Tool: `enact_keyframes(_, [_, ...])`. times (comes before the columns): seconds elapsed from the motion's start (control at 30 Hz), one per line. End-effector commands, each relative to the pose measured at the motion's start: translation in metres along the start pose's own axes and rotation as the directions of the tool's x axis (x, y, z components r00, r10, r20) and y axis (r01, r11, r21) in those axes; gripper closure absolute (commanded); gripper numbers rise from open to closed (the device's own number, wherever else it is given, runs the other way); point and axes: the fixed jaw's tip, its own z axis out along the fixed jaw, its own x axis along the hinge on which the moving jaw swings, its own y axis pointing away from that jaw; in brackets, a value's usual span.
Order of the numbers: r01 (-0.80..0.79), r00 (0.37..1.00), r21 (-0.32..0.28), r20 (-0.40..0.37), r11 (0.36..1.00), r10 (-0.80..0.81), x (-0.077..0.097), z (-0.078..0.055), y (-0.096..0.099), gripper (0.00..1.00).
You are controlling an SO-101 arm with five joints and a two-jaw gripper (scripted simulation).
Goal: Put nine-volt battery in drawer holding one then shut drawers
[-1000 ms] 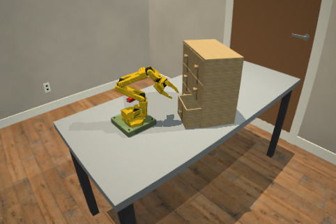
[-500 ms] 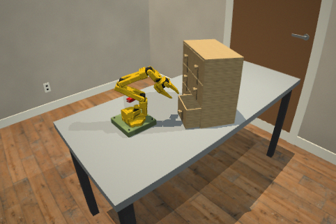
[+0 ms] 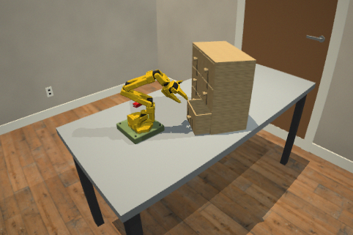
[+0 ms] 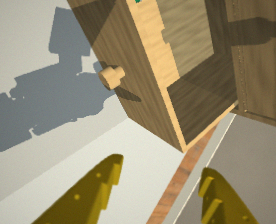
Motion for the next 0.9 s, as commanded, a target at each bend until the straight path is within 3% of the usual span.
enact_keyframes(0.0, [-0.106,0.994,0.024,0.004,0.994,0.106,-0.0002,-0.0015,-0.0045,0.79])
enact_keyframes(0.37, [-0.325,0.946,0.025,0.005,0.945,0.325,-0.0009,-0.0015,-0.0053,0.79])
enact_keyframes(0.87, [-0.629,0.777,0.027,0.01,0.777,0.629,-0.0017,-0.0015,-0.0072,0.79])
